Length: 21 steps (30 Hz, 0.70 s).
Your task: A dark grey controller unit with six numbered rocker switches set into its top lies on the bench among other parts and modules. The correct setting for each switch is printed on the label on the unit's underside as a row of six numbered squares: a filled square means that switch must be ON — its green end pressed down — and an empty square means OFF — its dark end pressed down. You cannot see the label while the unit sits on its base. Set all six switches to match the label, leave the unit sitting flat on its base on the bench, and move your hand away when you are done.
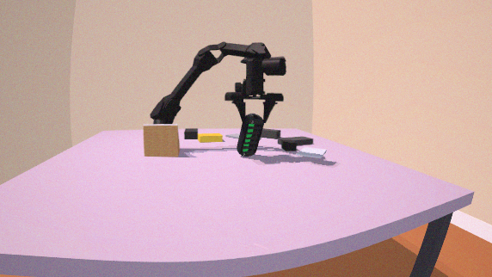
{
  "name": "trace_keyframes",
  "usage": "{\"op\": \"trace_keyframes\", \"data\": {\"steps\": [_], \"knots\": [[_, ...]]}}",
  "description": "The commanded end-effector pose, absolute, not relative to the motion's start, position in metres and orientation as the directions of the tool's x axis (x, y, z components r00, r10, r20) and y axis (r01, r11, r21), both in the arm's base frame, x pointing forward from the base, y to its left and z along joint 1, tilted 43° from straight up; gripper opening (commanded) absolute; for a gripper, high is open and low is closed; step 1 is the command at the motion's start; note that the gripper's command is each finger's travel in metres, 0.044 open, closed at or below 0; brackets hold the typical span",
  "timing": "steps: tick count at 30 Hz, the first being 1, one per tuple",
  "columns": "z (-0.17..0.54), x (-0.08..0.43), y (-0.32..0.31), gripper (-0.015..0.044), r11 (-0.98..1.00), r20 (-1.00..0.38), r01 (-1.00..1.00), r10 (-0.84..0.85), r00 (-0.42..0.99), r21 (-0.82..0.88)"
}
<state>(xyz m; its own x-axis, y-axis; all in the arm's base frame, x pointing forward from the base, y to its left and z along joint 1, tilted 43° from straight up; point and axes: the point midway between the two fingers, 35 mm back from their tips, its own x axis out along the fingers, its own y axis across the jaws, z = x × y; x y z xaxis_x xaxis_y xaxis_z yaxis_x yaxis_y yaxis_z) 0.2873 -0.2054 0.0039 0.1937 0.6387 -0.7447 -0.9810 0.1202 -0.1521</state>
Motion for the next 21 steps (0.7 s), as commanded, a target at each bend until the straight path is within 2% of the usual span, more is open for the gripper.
{"op": "trace_keyframes", "data": {"steps": [1, 21], "knots": [[-0.004, 0.288, -0.204, 0.0338, 0.112, -0.740, -0.984, 0.648, 0.179, -0.139], [-0.018, 0.289, -0.209, 0.0338, 0.112, -0.741, -0.984, 0.647, 0.179, -0.140]]}}
